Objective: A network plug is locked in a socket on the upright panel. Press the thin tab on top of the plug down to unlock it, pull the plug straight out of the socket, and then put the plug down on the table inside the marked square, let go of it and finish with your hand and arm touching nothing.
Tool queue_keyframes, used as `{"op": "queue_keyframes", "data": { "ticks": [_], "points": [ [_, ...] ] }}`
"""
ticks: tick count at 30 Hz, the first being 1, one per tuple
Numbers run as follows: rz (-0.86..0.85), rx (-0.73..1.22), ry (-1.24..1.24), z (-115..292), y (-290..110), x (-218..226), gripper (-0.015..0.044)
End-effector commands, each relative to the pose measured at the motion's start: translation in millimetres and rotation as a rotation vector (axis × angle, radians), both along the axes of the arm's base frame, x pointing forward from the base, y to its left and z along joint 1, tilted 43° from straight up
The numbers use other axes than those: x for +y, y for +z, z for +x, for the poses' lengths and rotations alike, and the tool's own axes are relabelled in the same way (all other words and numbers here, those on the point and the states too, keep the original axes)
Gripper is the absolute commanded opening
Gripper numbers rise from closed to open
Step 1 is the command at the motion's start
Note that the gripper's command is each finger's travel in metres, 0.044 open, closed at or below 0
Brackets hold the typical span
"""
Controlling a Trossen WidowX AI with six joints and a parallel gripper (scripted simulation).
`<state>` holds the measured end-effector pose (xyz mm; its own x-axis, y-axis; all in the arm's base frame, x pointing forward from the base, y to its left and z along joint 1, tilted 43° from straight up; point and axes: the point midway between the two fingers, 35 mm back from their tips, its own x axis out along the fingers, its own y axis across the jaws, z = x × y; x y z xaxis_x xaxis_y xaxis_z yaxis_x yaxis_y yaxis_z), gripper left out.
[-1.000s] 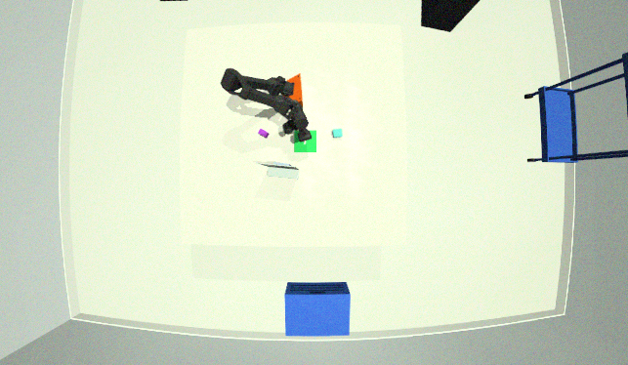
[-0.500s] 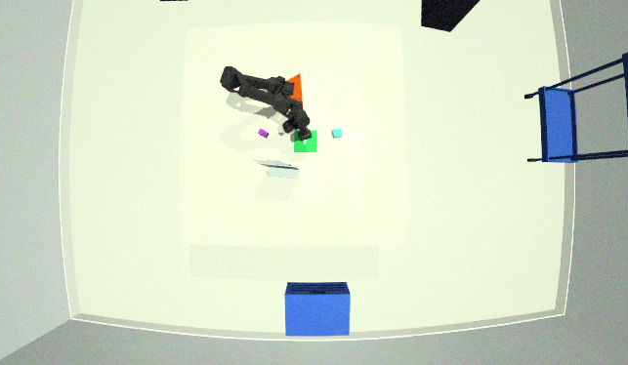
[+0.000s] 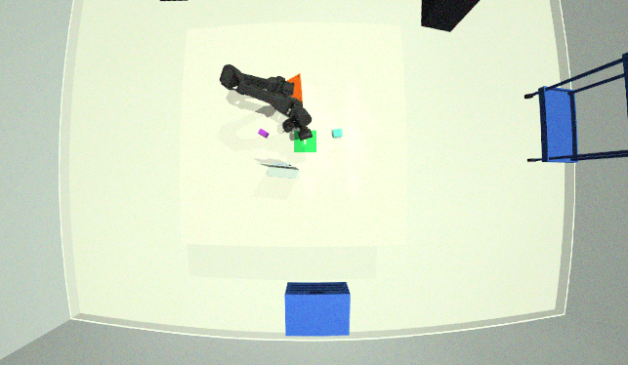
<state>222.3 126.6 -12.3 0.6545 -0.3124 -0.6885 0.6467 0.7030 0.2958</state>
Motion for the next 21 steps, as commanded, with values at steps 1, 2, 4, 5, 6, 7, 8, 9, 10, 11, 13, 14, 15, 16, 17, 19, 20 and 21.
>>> {"op": "queue_keyframes", "data": {
  "ticks": [1,2,4,5,6,7,8,9,10,11,13,14,15,16,17,19,20,21],
  "points": [
    [0.013,-0.012,-0.003,1.1,7.8,7.7,0.0156],
    [0.013,-0.012,-0.003,0.8,8.9,8.6,0.0156],
    [0.013,-0.012,-0.003,0.2,10.9,10.4,0.0156],
    [0.013,-0.012,-0.003,-0.1,11.9,11.3,0.0156],
    [0.013,-0.012,-0.003,-0.4,12.9,12.1,0.0156],
    [0.013,-0.012,-0.003,-0.7,14.0,13.0,0.0156],
    [0.013,-0.012,-0.002,-1.0,15.0,13.9,0.0156],
    [0.013,-0.012,-0.002,-1.4,16.1,14.7,0.0156],
    [0.013,-0.012,-0.002,-1.7,17.2,15.6,0.0156],
    [0.013,-0.012,-0.002,-2.1,18.3,16.4,0.0156],
    [0.013,-0.012,-0.002,-2.8,20.5,18.1,0.0156],
    [0.013,-0.012,-0.002,-3.2,21.6,18.9,0.0156],
    [0.012,-0.012,-0.002,-3.6,22.7,19.7,0.0156],
    [0.012,-0.012,-0.002,-4.0,23.8,20.5,0.0156],
    [0.012,-0.012,-0.002,-4.4,24.9,21.3,0.0156],
    [0.012,-0.013,-0.002,-5.2,27.2,22.9,0.0156],
    [0.012,-0.013,-0.002,-5.6,28.4,23.7,0.0156],
    [0.012,-0.013,-0.002,-6.0,29.6,24.4,0.0156]
  ]
}}
